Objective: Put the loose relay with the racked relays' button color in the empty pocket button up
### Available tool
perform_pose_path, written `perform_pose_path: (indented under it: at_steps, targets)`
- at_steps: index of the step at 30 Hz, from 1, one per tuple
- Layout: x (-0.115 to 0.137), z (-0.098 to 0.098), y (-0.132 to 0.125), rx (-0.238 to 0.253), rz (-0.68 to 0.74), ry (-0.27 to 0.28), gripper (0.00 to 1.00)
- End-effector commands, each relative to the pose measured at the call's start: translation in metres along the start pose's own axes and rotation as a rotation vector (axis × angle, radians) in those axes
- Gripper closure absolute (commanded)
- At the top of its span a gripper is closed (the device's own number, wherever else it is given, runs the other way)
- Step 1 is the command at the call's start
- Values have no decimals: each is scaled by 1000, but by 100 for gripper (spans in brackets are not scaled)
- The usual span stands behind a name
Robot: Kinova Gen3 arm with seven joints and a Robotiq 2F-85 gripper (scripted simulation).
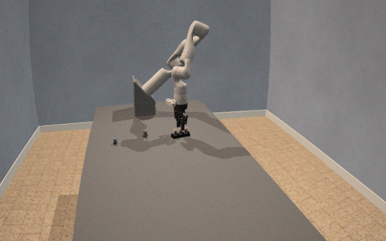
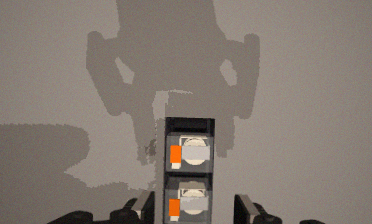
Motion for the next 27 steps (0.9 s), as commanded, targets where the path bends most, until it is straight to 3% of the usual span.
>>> perform_pose_path:
  at_steps: [1, 9, 27]
  targets:
    - [2, -13, -3, 10, -2, 11, 47]
    - [2, -38, -3, 10, -2, 11, 47]
    - [1, -55, -3, 10, -2, 11, 47]
Point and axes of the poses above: the point where the finger pads meet when closed, its own z axis out along the fingers, its own y axis across the jaws, x = y × z, the point moved 5 cm from there along -z, back along the fingers, and after that the axes turned 15 degrees about -z, right-handed, at the moved point
